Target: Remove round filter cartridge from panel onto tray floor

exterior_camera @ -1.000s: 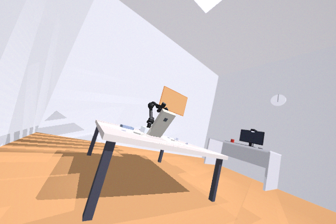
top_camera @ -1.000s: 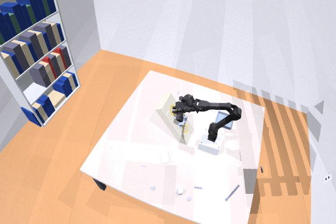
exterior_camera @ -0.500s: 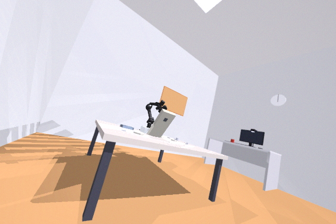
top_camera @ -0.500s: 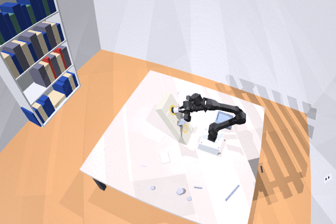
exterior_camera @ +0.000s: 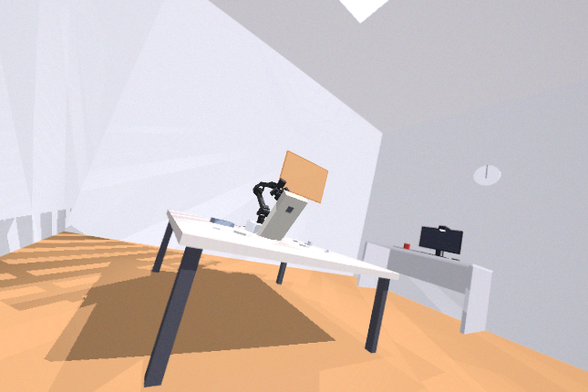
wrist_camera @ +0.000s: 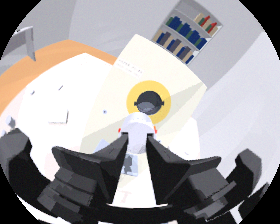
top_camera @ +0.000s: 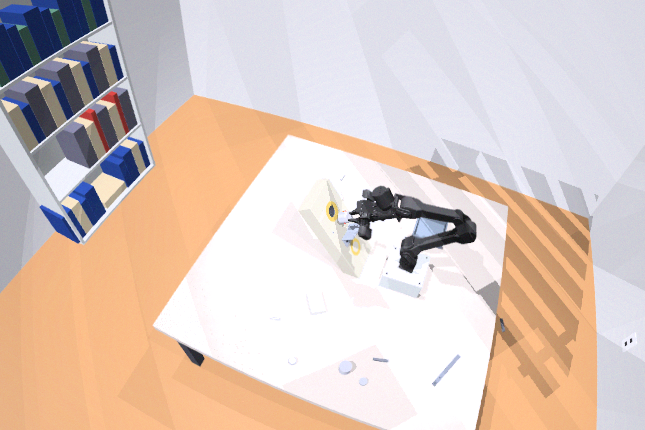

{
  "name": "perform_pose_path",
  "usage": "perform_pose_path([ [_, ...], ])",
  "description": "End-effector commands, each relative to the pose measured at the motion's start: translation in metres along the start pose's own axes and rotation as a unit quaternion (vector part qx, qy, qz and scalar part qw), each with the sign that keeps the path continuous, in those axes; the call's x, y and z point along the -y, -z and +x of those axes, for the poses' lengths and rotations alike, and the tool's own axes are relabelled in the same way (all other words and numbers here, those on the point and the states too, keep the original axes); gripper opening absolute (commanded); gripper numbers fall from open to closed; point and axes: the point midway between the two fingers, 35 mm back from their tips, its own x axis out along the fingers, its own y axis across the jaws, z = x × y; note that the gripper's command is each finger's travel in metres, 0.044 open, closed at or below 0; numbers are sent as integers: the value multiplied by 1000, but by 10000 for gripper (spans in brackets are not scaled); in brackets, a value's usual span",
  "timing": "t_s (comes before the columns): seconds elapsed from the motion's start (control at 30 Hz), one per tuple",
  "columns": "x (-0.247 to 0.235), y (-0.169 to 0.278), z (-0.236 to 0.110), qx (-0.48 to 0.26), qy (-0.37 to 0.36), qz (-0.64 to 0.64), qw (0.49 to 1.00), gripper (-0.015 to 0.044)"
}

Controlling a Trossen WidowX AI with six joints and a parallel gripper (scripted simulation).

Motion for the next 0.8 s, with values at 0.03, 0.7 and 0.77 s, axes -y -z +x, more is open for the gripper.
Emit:
perform_pose_path([
  [0.03,-5,14,1,3,4,3,1000,0],
  [0.7,-14,32,6,-1,0,0,1000,112],
  [0.77,-16,37,6,2,3,2,1000,112],
])
